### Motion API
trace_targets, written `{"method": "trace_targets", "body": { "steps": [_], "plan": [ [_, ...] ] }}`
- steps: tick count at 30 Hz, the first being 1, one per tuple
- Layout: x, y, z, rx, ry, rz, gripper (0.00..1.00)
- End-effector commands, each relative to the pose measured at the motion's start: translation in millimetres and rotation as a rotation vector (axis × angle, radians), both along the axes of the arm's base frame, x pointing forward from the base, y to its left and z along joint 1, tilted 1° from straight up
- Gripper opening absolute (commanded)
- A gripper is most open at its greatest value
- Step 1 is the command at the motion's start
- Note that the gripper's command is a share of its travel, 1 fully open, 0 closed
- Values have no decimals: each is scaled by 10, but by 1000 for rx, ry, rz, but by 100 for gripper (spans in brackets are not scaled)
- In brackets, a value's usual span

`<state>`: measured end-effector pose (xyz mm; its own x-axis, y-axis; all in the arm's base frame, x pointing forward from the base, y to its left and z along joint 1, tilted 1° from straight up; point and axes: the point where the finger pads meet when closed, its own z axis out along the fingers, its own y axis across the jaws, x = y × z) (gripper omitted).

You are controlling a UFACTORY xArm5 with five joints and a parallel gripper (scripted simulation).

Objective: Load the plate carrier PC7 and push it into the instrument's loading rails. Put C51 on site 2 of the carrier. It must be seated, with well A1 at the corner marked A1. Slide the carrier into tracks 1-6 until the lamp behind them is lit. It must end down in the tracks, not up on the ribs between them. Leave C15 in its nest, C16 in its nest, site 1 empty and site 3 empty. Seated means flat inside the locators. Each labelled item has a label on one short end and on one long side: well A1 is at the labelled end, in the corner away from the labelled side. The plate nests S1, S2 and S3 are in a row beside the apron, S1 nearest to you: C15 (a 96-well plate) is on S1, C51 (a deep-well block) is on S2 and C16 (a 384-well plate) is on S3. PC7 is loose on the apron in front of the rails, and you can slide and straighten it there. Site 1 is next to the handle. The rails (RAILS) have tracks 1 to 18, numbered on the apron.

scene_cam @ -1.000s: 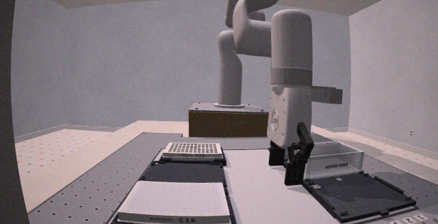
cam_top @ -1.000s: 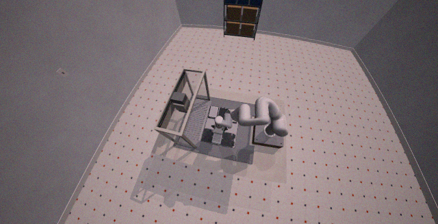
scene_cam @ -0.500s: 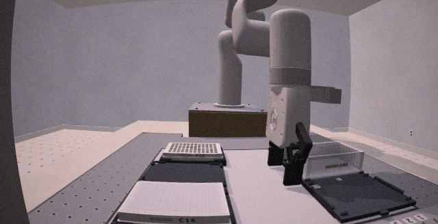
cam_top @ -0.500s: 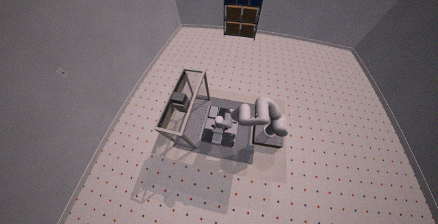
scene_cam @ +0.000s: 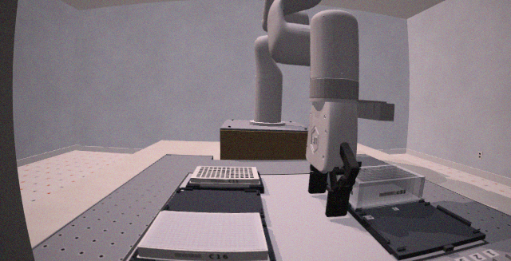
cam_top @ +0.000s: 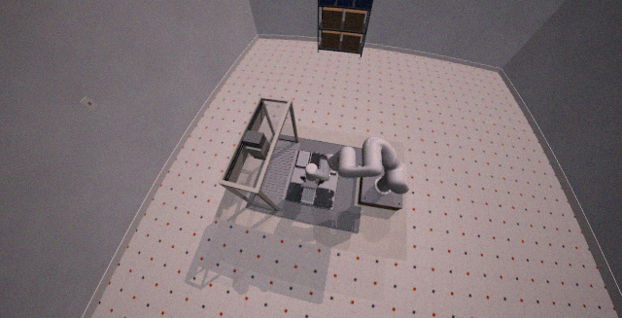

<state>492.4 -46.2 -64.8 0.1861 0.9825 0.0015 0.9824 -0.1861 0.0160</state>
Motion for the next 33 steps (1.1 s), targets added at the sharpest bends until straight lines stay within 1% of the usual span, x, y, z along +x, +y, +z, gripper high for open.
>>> {"method": "trace_targets", "body": {
  "steps": [1, 7, 9, 24, 26, 33],
  "plan": [
    [15, -2, 13, 0, -4, 0, 100],
    [13, -4, 97, 0, -4, 0, 100],
    [13, -4, 97, 0, -4, 0, 100],
    [9, -8, 347, 0, -4, 0, 100],
    [9, -8, 347, 0, -4, 0, 100],
    [7, -10, 464, 0, -4, 0, 100]
  ]
}}
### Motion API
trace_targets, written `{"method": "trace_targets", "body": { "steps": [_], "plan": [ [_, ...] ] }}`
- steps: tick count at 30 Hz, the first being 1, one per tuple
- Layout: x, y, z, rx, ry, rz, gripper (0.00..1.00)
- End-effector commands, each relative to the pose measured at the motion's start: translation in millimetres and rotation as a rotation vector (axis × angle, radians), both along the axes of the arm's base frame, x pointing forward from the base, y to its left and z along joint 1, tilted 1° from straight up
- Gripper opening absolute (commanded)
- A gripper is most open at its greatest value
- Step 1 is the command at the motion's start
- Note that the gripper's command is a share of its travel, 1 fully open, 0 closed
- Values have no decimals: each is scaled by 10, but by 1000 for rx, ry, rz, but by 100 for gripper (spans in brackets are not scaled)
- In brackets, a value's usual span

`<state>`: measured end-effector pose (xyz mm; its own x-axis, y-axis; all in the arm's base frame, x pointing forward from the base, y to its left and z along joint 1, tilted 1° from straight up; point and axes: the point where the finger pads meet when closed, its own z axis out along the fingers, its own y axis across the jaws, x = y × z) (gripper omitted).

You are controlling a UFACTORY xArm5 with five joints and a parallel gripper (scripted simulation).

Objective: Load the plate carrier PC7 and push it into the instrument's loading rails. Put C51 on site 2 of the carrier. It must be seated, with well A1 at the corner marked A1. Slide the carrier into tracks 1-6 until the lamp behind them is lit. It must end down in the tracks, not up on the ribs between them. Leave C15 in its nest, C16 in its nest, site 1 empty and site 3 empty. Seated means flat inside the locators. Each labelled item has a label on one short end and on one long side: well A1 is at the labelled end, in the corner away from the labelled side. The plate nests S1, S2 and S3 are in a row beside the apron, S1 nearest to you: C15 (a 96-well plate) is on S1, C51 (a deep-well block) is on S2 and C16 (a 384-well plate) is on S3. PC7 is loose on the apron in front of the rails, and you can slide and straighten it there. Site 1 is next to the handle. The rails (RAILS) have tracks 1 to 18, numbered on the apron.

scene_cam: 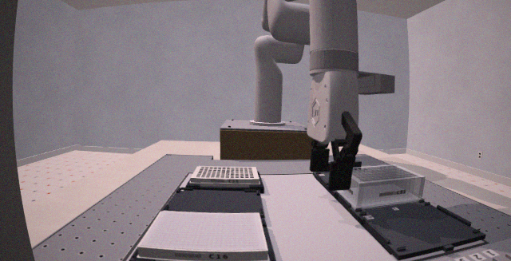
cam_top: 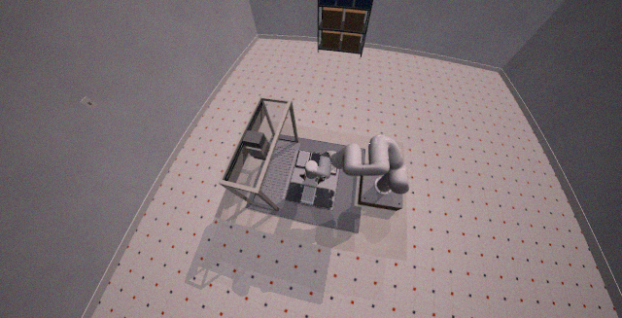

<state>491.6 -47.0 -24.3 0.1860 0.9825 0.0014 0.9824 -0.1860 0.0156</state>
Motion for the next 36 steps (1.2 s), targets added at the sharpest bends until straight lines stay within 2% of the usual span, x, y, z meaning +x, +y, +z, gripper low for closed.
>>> {"method": "trace_targets", "body": {
  "steps": [1, 36],
  "plan": [
    [15, -3, 75, 0, -4, 0, 100],
    [5, -12, 593, 0, -4, 0, 100]
  ]
}}
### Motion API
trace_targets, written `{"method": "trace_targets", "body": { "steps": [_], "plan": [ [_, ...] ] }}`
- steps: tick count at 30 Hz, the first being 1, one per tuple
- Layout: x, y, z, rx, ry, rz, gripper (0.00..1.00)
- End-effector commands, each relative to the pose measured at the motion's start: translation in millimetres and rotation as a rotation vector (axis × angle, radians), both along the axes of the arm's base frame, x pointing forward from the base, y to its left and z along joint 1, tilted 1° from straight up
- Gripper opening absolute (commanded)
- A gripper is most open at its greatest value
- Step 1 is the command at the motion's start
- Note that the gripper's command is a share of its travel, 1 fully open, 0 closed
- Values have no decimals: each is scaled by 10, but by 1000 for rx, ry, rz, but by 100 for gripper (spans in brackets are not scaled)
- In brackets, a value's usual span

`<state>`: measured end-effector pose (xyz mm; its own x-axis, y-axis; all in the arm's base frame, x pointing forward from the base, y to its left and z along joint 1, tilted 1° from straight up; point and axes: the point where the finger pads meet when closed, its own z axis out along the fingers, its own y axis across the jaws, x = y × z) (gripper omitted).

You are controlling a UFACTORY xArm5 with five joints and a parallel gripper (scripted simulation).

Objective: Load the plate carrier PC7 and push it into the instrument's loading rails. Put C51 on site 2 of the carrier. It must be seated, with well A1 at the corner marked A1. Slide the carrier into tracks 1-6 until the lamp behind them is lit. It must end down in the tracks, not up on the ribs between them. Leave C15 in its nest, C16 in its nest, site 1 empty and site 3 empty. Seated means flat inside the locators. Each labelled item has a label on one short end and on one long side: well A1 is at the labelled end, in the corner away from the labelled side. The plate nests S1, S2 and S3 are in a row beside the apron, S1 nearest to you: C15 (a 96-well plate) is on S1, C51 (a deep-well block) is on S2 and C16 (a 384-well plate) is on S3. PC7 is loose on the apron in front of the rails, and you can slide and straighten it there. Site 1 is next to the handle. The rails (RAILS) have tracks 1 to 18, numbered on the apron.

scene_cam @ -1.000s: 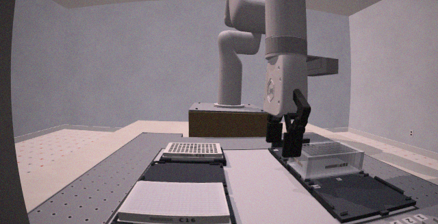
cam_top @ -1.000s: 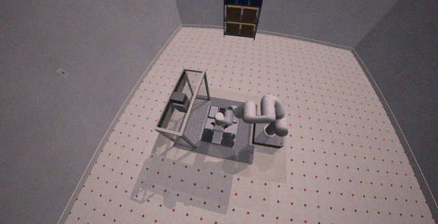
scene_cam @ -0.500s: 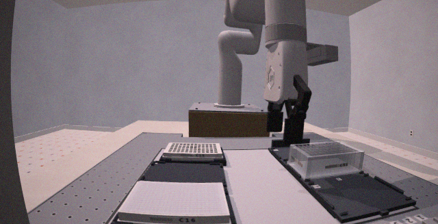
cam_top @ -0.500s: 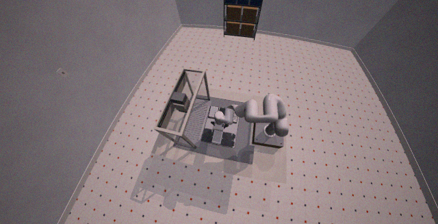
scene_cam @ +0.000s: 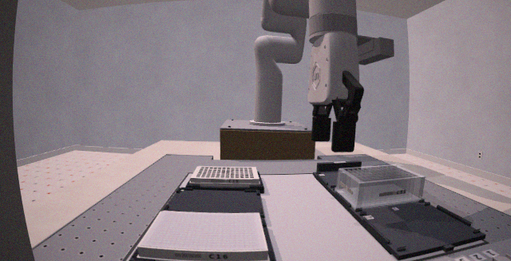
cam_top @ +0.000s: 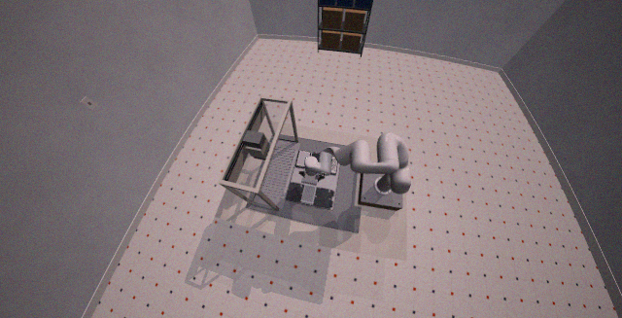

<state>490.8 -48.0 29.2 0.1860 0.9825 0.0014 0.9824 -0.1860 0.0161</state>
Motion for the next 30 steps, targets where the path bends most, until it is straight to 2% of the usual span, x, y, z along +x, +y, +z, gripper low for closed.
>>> {"method": "trace_targets", "body": {
  "steps": [1, 12, 20, 30],
  "plan": [
    [12, -2, 75, 0, -4, 0, 100],
    [9, -5, 224, 0, -4, 0, 100],
    [9, -5, 224, 0, -4, 0, 100],
    [83, 389, 232, 1, -5, 0, 100]
  ]
}}
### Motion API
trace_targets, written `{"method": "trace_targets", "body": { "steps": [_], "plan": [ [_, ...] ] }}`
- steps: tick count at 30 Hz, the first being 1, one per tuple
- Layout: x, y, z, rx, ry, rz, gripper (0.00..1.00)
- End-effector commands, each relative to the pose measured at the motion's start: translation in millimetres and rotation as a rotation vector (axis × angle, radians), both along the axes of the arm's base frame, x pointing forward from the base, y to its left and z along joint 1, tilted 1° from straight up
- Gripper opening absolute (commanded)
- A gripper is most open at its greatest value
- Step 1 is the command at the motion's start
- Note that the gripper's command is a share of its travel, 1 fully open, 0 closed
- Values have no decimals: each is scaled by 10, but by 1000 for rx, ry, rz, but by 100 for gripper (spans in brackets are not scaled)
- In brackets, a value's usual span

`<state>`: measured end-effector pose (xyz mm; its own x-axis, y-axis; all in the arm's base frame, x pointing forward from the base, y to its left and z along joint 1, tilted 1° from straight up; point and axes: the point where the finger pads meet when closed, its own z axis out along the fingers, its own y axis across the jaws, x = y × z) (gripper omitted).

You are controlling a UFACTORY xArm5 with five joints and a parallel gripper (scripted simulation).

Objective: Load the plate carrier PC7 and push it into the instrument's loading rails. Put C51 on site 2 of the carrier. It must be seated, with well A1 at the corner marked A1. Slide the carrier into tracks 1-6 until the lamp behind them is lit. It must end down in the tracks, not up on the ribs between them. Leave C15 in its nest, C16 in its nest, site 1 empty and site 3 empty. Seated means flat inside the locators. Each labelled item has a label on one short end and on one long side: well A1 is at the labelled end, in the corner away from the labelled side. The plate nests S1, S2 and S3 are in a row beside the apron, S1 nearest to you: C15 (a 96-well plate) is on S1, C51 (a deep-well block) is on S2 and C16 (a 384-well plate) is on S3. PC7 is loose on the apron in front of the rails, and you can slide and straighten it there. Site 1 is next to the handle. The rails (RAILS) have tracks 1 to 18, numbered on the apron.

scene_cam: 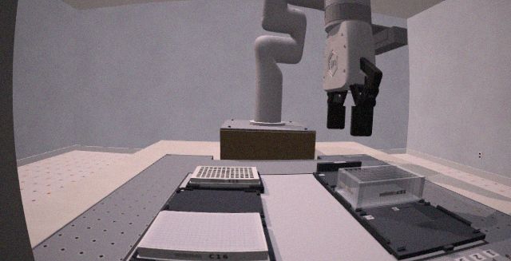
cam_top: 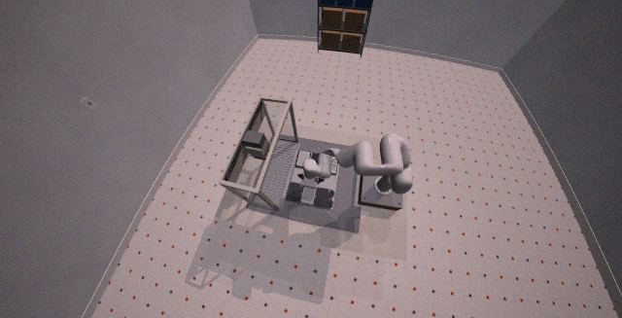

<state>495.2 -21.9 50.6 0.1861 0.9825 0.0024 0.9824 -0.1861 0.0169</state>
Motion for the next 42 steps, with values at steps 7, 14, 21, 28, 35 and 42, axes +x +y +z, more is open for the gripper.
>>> {"method": "trace_targets", "body": {
  "steps": [7, 14, 21, 28, 35, 42],
  "plan": [
    [105, 473, 26, 2, -6, 0, 100],
    [151, 719, 31, 3, -6, 0, 100],
    [215, 1063, 39, 5, -7, 0, 100],
    [271, 1358, 46, 6, -8, 0, 100],
    [326, 1650, 53, 8, -8, 0, 100],
    [326, 1650, 53, 8, -8, 0, 100]
  ]
}}
